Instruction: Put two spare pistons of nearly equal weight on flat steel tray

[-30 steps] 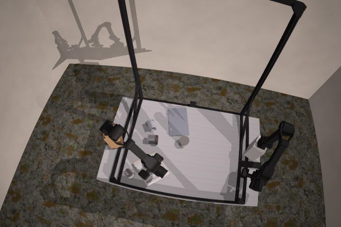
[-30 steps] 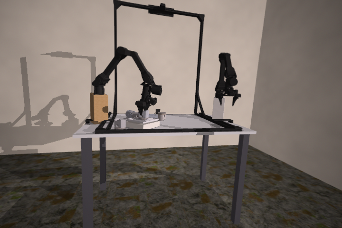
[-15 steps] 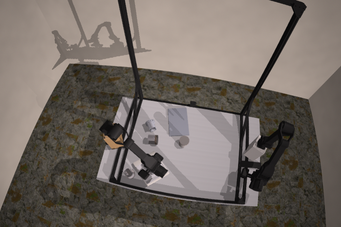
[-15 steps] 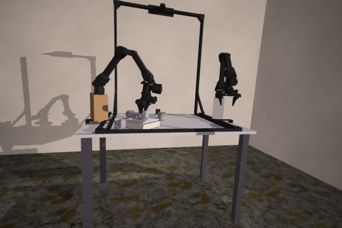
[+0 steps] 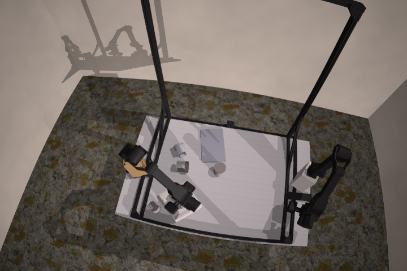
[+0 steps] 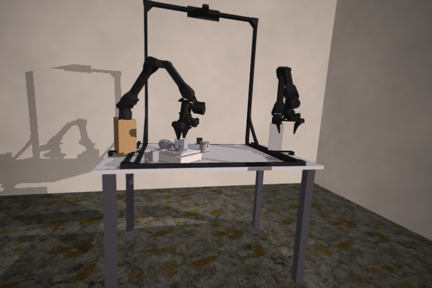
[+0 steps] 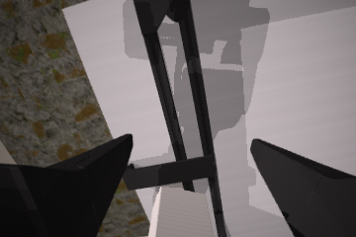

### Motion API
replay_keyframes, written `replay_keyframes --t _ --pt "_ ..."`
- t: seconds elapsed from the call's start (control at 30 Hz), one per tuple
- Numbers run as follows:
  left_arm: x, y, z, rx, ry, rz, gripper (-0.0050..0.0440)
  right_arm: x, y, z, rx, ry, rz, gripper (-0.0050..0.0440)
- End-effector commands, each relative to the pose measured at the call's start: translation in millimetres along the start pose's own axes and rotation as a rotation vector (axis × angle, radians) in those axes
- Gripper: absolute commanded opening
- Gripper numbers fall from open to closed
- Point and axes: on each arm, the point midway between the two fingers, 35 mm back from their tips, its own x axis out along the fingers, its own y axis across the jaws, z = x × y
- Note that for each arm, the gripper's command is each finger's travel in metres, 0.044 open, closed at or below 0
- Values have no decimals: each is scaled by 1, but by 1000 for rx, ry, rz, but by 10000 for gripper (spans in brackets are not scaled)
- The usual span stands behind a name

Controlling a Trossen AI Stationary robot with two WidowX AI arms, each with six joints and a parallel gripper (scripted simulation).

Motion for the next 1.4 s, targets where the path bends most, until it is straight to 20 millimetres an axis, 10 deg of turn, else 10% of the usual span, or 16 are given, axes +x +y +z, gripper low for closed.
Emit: replay_keyframes --t 0.0,0.93,1.37 --pt "0 0 0 1 0 -1 440 -7 0 1 2 -6 3 378" --pt "0 0 0 1 0 -1 440 -48 1 0 4 -115 3 378" --pt "0 0 0 1 0 -1 440 -40 1 -55 3 -151 2 378"
